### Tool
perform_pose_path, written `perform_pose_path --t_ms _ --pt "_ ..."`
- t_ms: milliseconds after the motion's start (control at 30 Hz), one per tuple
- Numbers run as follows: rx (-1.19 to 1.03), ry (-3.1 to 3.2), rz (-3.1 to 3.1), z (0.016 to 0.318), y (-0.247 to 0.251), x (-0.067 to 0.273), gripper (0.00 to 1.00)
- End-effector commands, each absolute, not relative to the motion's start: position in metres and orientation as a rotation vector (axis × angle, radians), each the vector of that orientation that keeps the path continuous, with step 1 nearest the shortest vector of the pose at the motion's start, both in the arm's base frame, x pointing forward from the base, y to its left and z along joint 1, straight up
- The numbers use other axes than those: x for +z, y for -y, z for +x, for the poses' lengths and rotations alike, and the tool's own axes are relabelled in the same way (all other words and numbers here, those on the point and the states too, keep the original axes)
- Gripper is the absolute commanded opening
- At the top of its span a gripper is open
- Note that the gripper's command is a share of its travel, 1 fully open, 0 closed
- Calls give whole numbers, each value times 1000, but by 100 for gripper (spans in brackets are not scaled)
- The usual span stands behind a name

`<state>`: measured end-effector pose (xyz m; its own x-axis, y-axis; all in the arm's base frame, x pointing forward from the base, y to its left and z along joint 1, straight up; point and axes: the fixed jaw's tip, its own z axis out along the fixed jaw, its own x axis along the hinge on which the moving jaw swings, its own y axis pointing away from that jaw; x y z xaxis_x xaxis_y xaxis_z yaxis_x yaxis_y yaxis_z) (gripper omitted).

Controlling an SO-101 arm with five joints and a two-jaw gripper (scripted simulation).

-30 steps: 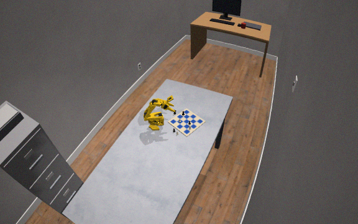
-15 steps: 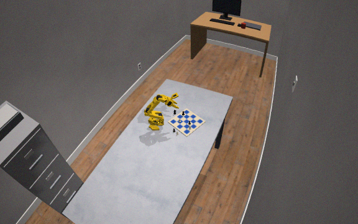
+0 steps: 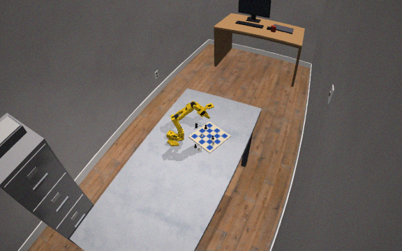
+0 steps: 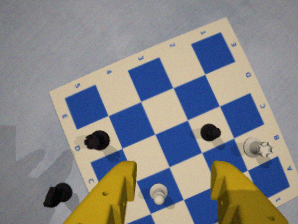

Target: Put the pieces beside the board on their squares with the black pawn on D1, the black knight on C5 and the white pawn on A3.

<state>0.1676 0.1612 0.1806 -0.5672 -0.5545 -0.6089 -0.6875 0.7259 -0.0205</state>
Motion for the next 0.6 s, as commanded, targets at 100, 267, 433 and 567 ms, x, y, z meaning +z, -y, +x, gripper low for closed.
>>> perform_pose_path --t_ms 100,267,433,567 --pt "230 -2493 -1030 191 -192 148 6" --pt "213 -2529 -1055 196 -200 134 4" --pt "194 -2568 -1082 200 -207 116 1" --pt "186 -2582 -1092 202 -209 109 0"
